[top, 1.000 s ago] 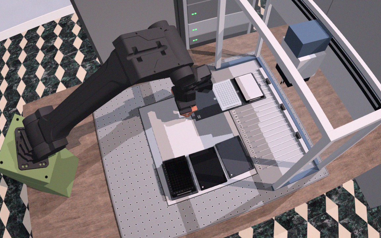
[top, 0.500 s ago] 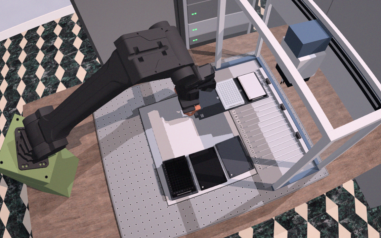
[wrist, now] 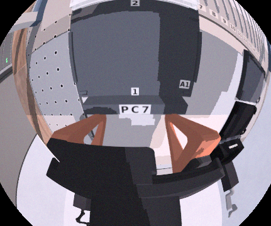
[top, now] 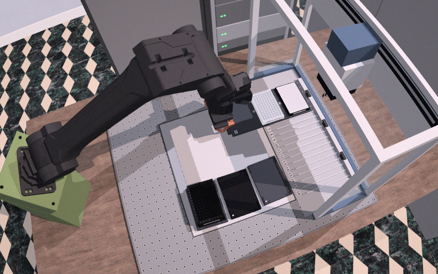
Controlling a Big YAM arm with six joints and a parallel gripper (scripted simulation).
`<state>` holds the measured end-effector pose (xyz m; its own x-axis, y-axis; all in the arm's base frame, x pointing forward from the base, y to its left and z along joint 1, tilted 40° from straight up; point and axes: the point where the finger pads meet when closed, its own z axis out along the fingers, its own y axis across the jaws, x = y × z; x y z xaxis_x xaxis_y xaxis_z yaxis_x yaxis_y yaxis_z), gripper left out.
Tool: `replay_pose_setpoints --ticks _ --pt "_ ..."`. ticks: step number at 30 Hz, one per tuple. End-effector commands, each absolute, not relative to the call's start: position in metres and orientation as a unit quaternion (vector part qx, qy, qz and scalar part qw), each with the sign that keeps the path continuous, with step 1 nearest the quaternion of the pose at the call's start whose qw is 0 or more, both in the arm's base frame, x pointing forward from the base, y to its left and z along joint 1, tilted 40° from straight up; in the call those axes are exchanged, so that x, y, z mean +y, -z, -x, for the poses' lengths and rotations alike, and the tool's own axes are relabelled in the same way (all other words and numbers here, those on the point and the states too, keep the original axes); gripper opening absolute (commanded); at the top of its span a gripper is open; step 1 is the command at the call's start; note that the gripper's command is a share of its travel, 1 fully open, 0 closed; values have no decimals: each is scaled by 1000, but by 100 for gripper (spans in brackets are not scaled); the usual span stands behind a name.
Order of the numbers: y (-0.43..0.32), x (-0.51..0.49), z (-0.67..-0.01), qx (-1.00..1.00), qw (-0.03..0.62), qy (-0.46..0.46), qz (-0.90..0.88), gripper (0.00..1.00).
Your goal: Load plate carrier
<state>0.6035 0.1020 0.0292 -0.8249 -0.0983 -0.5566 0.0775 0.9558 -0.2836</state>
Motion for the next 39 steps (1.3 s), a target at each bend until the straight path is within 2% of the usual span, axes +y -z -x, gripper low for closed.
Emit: replay_pose_setpoints --ticks 1,32,33,39 --pt "-48 101 -631 937 318 144 0 80" --pt "-67 104 -656 935 325 142 -1 80" --pt "-57 109 -616 933 330 141 11 80" --pt "-52 112 -609 933 330 140 14 80"
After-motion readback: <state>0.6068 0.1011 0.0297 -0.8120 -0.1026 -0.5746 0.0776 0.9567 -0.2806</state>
